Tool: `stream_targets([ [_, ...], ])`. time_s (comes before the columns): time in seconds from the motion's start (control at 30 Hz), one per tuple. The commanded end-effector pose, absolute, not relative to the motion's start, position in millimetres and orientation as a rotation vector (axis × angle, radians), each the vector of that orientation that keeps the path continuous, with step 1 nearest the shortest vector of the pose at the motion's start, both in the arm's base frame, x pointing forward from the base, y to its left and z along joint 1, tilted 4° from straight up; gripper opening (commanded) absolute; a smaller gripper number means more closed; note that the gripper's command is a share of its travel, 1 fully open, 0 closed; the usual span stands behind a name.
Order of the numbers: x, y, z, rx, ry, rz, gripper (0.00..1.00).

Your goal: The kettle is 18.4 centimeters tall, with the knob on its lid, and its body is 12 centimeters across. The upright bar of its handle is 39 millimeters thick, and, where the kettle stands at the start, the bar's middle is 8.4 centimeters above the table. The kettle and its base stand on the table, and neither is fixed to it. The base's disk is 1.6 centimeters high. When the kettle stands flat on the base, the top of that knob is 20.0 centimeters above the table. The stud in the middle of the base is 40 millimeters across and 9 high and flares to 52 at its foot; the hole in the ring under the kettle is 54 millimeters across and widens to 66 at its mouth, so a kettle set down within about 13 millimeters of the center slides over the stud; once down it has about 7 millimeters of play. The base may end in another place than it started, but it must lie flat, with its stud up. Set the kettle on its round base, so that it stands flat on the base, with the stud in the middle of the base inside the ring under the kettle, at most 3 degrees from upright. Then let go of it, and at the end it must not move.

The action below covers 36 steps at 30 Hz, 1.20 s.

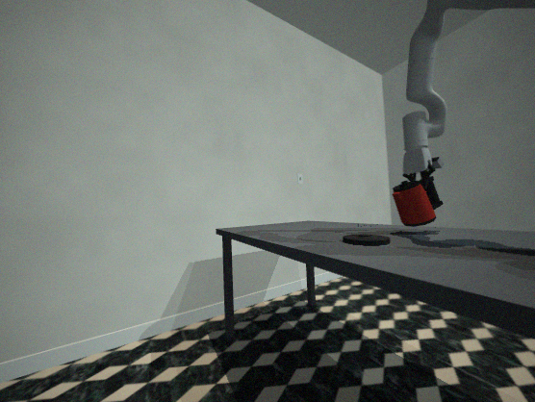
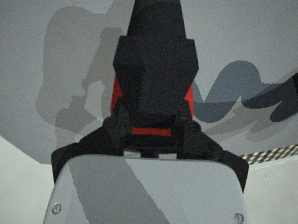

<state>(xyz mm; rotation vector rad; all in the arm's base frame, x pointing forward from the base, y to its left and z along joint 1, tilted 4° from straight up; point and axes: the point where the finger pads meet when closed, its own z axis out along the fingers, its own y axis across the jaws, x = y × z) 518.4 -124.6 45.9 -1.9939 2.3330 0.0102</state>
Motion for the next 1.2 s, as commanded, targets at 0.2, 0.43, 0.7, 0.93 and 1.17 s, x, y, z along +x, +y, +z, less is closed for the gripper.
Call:
stream_targets([
  [0.2,519.3,-124.9,46.7,-1.993,2.332,0.008,0.00],
  [0.43,519.3,-124.9,46.7,-1.993,2.332,0.008,0.00],
  [0.7,519.3,-124.4,46.7,-1.993,2.332,0.008,0.00],
  [0.93,519.2,-121.9,46.8,-1.993,2.332,0.008,0.00],
  [1.17,519.0,-118.2,47.0,-1.993,2.332,0.008,0.00],
])
